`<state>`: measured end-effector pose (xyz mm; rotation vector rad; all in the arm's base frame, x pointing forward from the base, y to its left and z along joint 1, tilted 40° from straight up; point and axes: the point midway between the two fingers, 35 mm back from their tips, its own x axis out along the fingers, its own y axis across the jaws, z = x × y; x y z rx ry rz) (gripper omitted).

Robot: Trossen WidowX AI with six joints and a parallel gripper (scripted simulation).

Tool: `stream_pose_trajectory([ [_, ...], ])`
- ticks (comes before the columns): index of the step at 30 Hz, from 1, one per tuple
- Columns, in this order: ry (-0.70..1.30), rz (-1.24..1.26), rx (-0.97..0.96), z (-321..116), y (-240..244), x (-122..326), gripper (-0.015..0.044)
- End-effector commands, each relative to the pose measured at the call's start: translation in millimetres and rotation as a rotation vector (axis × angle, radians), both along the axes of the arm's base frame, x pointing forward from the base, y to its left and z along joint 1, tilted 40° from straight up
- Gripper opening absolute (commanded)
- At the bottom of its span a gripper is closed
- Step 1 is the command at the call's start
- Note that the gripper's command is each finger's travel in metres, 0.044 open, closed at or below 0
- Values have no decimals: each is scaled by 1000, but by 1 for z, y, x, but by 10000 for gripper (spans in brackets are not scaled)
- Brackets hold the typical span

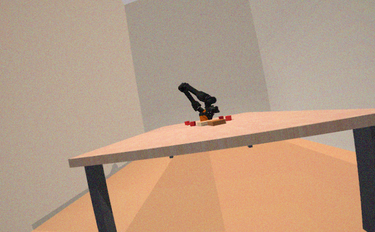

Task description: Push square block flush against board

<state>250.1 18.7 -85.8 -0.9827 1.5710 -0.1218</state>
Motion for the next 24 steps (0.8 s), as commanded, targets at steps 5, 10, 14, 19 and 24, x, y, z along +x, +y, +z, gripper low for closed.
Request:
stream_pose_trajectory([
  [5,-6,2,0,-1,4,10,0],
  [10,-6,2,0,0,1,6,0],
  [14,-5,2,0,2,-1,0,0],
  [19,-5,2,0,4,-5,-7,0],
  [24,-4,2,0,5,-8,-14,0],
])
